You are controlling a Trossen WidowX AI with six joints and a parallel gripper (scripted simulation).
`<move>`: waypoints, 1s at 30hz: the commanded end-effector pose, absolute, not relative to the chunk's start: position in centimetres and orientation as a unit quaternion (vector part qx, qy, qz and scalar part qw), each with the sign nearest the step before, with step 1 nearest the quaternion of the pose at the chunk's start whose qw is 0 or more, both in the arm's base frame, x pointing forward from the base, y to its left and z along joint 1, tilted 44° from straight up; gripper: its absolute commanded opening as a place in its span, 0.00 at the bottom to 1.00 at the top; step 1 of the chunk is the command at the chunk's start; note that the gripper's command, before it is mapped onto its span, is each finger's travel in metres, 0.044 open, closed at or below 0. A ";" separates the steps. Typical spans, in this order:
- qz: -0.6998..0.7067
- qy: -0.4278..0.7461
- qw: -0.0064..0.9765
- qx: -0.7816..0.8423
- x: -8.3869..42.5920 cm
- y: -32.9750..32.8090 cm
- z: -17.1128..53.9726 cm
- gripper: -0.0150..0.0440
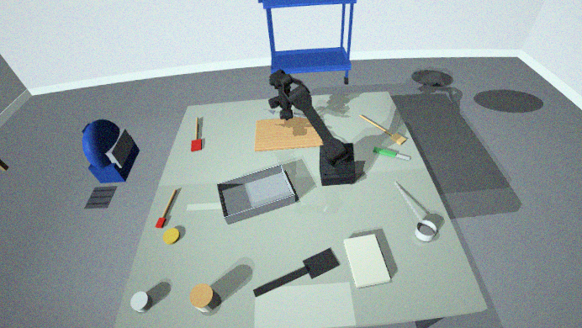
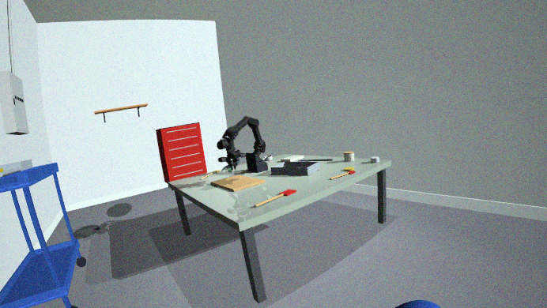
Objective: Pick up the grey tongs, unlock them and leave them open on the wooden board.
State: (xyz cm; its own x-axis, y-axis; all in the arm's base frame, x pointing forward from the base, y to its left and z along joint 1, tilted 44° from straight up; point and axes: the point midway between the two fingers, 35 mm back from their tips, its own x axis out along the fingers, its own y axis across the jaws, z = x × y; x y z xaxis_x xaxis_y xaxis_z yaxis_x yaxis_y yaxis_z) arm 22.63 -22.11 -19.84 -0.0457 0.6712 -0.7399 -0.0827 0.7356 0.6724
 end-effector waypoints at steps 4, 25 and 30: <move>0.287 0.663 0.654 0.224 22.6 -21.2 -20.7 0.00; 0.288 0.662 0.654 0.225 22.2 -18.7 -23.0 0.00; 0.288 0.662 0.654 0.225 22.1 -18.2 -23.5 0.00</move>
